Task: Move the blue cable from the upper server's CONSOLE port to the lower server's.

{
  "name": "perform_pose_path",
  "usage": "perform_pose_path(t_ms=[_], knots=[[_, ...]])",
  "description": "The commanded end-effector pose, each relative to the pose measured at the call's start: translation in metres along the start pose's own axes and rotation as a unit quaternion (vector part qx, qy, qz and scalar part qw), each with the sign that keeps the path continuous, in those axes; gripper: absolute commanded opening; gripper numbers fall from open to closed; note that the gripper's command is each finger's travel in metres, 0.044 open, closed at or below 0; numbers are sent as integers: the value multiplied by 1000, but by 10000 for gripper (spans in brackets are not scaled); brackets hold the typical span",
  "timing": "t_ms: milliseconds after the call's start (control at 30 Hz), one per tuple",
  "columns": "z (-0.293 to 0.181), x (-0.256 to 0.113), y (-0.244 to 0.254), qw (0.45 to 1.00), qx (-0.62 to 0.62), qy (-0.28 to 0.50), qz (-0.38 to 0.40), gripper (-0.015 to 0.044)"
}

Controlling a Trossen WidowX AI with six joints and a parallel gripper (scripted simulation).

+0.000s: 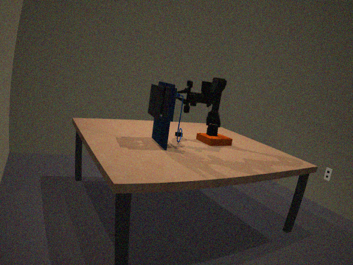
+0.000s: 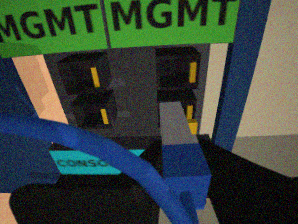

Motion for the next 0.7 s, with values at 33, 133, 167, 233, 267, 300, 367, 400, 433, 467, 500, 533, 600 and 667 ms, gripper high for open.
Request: perform_pose_path(t_ms=[33,133,167,233,267,300,367,400,433,467,500,533,600,667], knots=[[-1,-4,-2,1000,2,2,-1,0],[0,-6,-2,1000,2,2,-1,0],[0,-6,-2,1000,2,2,-1,0],[0,-8,-2,1000,2,2,-1,0],[0,-9,-2,1000,2,2,-1,0],[0,-9,-2,1000,2,2,-1,0],[1,-10,-2,1000,2,2,-1,0],[1,-11,-2,1000,2,2,-1,0],[1,-12,-2,1000,2,2,-1,0],[1,-12,-2,1000,2,2,-1,0],[1,-13,-2,1000,2,2,-1,0],[2,-14,-2,1000,2,2,-1,0],[2,-15,-2,1000,2,2,-1,0],[2,-16,-2,1000,2,2,-1,0]])
Point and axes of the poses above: the point midway between the two fingers, 35 mm back from their tips, its own x axis out along the fingers, its own y axis across the jaws, z = x × y, the point moved 5 cm from there along -x, back along the fingers, and after that the axes turned 8 degrees about -x, right-handed, at the moved point
